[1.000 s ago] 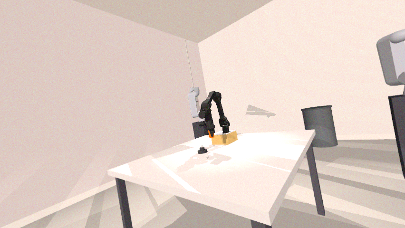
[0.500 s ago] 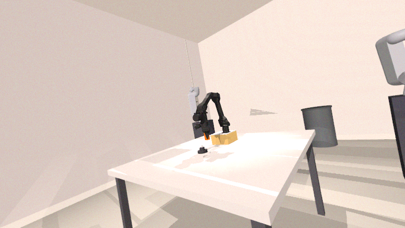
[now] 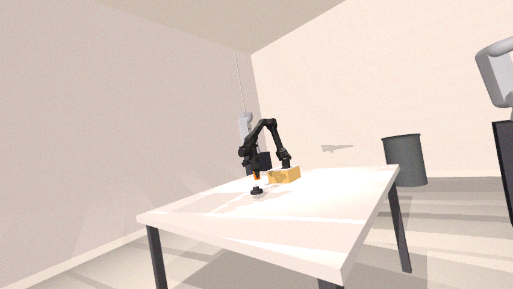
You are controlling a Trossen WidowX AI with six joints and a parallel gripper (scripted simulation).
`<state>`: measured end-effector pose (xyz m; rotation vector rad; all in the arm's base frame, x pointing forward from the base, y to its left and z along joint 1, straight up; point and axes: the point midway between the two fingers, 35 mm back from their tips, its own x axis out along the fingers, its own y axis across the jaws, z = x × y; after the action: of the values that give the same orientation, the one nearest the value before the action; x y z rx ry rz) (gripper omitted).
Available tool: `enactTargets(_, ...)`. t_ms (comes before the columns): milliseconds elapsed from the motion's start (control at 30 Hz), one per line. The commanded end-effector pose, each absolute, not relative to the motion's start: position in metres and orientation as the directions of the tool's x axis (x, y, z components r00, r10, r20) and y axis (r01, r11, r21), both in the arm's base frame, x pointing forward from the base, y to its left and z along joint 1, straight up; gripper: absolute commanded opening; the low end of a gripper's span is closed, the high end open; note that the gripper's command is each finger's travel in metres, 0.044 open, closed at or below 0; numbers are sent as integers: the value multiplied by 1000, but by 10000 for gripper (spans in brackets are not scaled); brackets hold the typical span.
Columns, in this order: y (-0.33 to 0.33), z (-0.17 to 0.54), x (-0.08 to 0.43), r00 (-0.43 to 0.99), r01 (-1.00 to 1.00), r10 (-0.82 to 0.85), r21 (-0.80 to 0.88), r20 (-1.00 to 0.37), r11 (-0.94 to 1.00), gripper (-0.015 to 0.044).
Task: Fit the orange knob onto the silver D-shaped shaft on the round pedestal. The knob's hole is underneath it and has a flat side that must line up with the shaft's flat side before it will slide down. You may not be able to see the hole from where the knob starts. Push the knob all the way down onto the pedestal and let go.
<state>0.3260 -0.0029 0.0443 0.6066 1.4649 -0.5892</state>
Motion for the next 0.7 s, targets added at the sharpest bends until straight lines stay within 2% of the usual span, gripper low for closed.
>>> enactTargets(0, -14, 42, 327, 30, 689, 1, 21, -1000, 724, 0)
enactTargets(367, -34, 36, 326, 30, 667, -1, 19, -1000, 744, 0)
enactTargets(667, -36, 36, 328, 30, 476, -1, 13, -1000, 880, 0)
